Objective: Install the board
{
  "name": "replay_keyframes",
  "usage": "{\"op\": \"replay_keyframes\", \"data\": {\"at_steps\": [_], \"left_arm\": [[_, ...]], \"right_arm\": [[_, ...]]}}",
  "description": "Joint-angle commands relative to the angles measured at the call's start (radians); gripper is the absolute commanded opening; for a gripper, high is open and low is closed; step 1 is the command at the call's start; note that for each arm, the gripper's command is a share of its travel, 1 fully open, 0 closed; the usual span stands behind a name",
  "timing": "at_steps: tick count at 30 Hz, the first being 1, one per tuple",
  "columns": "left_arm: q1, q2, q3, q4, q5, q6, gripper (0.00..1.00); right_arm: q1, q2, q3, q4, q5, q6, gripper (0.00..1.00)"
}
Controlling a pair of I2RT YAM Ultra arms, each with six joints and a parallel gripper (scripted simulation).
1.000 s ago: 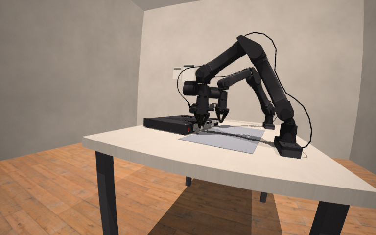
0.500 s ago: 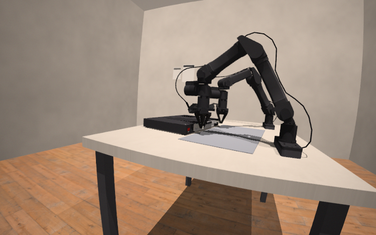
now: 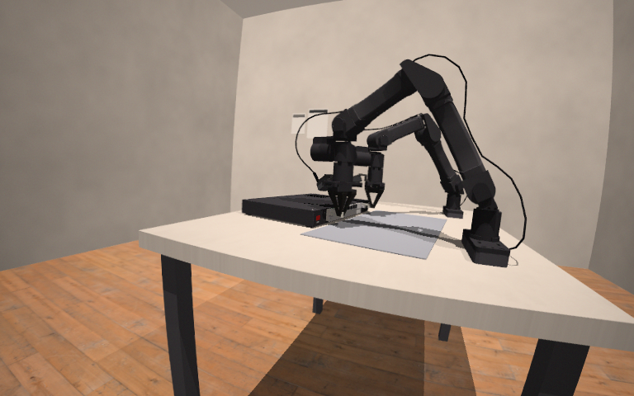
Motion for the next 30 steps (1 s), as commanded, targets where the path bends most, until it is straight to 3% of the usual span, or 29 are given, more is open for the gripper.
{"op": "replay_keyframes", "data": {"at_steps": [1,11,30], "left_arm": [[-0.001,-0.031,-0.011,0.027,-0.016,-0.028,0.04],[-0.024,-0.032,-0.012,0.025,-0.003,-0.246,0.04],[-0.033,-0.031,0.001,0.023,0.005,-0.345,0.04]], "right_arm": [[0.003,-0.009,0.033,-0.015,0.018,0.041,0.04],[0.019,0.020,0.068,-0.026,0.026,0.249,0.04],[0.019,0.036,0.096,-0.030,0.024,0.344,0.04]]}}
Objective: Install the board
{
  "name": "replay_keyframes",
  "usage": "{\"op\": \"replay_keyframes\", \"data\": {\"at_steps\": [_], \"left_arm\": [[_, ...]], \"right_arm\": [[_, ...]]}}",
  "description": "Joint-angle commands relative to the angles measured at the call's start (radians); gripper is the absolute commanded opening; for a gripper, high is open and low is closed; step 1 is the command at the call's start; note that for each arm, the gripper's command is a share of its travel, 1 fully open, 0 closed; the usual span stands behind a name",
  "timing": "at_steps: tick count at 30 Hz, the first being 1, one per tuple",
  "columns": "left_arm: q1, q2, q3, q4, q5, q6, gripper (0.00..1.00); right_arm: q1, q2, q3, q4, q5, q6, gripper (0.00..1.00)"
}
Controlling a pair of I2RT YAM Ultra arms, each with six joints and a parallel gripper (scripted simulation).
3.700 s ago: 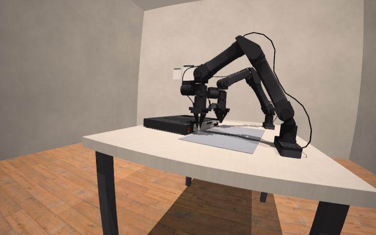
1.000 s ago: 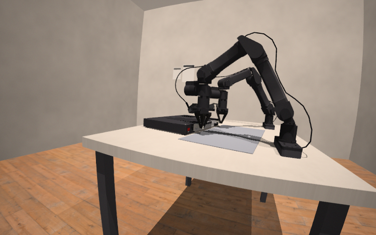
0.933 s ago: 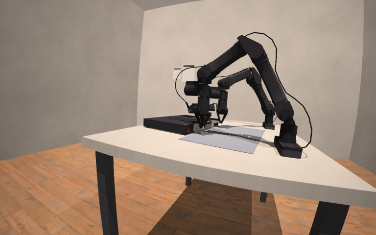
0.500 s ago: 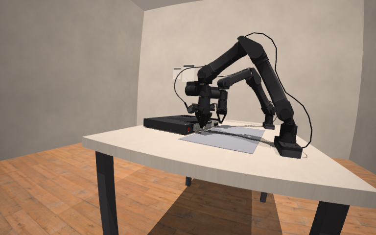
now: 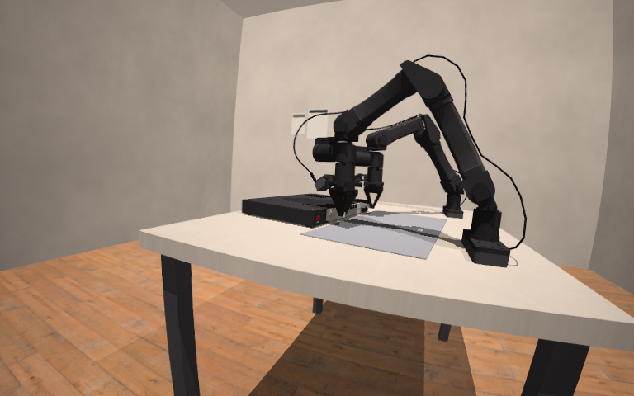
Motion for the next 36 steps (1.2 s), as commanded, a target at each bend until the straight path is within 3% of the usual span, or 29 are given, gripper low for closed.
{"op": "replay_keyframes", "data": {"at_steps": [1,36], "left_arm": [[-0.008,-0.022,0.000,0.016,0.018,-0.089,0.04],[-0.012,-0.019,0.017,0.011,0.011,-0.207,0.04]], "right_arm": [[0.000,-0.005,0.036,0.010,0.012,0.088,0.04],[0.002,0.003,0.052,0.001,0.014,0.149,0.04]]}}
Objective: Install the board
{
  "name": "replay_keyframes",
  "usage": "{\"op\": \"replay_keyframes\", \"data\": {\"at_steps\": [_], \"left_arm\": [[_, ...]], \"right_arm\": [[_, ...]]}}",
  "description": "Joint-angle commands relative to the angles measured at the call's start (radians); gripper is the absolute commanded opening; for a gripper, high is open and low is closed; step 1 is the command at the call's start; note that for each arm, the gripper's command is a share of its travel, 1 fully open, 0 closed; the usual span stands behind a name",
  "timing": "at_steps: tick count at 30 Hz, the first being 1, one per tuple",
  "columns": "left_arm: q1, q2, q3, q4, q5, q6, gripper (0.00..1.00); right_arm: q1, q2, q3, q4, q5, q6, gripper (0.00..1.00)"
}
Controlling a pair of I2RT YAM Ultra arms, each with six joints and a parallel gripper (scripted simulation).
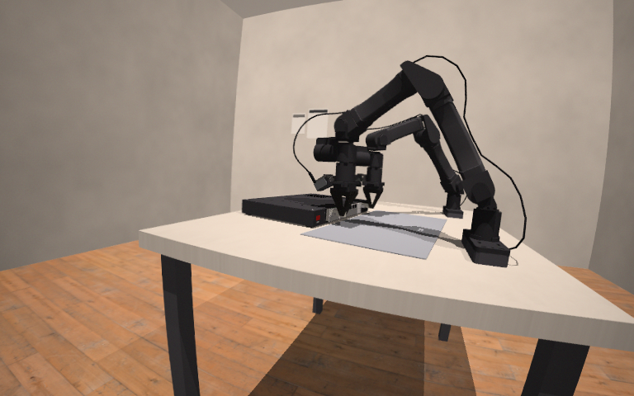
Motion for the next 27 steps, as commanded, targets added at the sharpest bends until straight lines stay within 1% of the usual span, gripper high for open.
{"op": "replay_keyframes", "data": {"at_steps": [1,8,13,24,27], "left_arm": [[0.000,-0.019,0.016,0.008,0.000,-0.046,0.04],[0.000,-0.019,0.016,0.008,0.000,-0.047,0.04],[-0.006,-0.015,0.025,0.003,0.001,-0.089,0.04],[-0.004,-0.015,0.025,-0.001,0.000,-0.091,0.04],[-0.004,-0.015,0.025,0.000,0.000,-0.091,0.38]], "right_arm": [[0.000,-0.006,0.036,0.001,0.023,0.040,0.04],[0.000,-0.007,0.027,0.000,0.015,0.033,0.04],[0.004,0.012,0.058,-0.018,0.009,0.125,0.04],[0.003,0.009,0.066,-0.013,0.010,0.129,0.04],[0.003,0.009,0.066,-0.014,0.010,0.129,0.04]]}}
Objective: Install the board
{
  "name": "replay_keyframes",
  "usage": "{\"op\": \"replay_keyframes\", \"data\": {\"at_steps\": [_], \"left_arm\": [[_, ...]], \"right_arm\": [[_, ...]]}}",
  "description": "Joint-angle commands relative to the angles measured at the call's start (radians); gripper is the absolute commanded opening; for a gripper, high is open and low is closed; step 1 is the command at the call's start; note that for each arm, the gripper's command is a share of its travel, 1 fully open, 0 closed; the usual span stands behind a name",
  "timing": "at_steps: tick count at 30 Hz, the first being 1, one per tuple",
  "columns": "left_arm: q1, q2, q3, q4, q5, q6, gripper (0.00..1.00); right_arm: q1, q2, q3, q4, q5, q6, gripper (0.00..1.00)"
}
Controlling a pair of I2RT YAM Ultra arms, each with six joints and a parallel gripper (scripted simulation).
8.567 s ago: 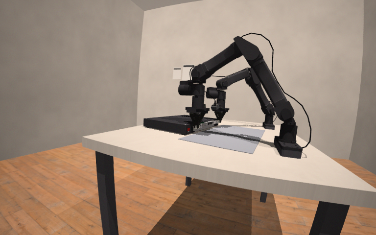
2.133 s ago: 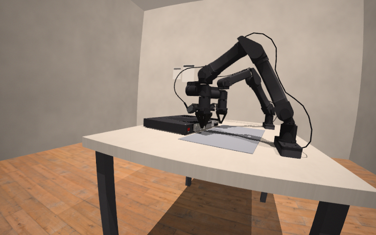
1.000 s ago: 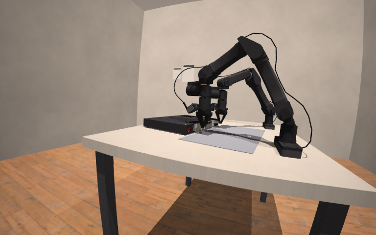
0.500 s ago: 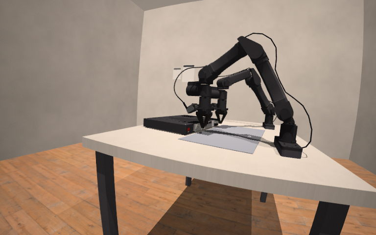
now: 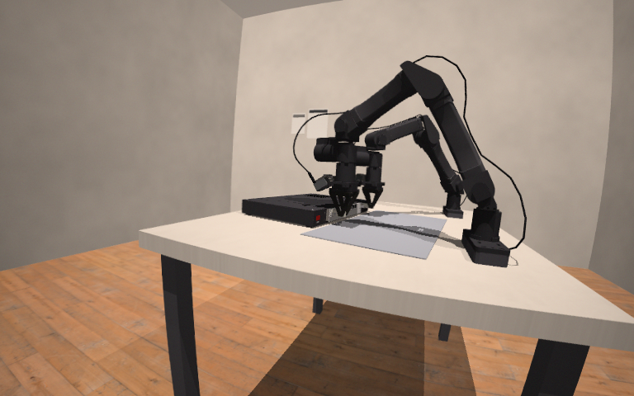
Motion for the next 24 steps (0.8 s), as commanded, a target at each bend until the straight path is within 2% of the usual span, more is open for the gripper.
{"op": "replay_keyframes", "data": {"at_steps": [1,7,10,11,23,24], "left_arm": [[-0.001,-0.015,0.025,-0.001,-0.004,-0.024,0.42],[0.002,-0.039,0.032,-0.015,-0.004,-0.023,0.42],[0.004,-0.046,0.035,-0.017,-0.004,-0.016,0.42],[0.005,-0.051,0.037,-0.018,-0.004,-0.016,0.42],[0.005,-0.080,0.074,-0.071,-0.012,-0.020,0.42],[0.007,-0.084,0.078,-0.078,-0.012,-0.019,0.54]], "right_arm": [[0.002,-0.009,0.036,0.002,0.018,0.037,0.04],[0.002,-0.008,0.036,0.000,0.018,0.037,0.04],[0.002,-0.008,0.036,-0.005,0.018,0.037,0.38],[0.004,-0.018,0.022,0.004,0.027,0.038,0.41],[-0.011,-0.077,-0.007,0.013,0.028,0.025,0.41],[-0.012,-0.078,0.003,0.001,0.028,0.025,0.41]]}}
